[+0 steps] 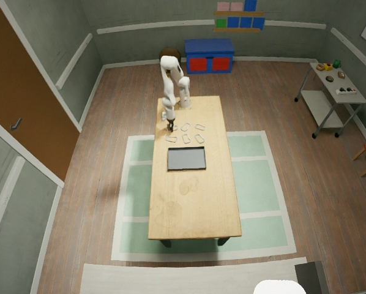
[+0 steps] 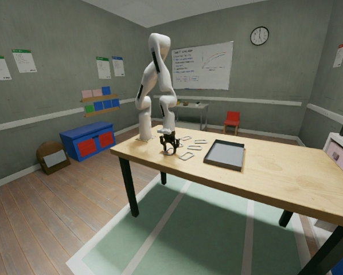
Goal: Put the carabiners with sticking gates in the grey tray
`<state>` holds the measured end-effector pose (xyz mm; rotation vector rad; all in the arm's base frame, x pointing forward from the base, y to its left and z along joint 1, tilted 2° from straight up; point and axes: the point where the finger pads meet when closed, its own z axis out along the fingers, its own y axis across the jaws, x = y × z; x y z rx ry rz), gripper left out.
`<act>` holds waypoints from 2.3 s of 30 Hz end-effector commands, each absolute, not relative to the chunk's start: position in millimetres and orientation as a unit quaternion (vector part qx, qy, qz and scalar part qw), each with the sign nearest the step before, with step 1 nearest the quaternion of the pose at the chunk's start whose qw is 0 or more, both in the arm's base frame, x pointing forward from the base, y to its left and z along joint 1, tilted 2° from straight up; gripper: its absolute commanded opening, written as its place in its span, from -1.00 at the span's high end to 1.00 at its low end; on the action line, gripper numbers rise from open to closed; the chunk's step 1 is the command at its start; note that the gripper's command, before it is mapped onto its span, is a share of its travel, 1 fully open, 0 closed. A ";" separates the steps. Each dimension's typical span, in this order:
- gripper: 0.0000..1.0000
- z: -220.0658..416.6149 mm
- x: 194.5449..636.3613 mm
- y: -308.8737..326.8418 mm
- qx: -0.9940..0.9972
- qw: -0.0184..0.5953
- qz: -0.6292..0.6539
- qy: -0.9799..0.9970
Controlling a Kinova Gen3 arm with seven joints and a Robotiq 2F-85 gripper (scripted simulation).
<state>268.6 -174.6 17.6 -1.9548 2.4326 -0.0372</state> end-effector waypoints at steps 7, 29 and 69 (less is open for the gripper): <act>-0.50 17.8 269.0 -174.8 -0.626 0.011 -0.013 0.779; -0.50 18.0 268.8 -174.7 -0.626 0.011 -0.012 0.779; -0.42 18.1 268.8 -174.7 -0.626 0.011 -0.012 0.779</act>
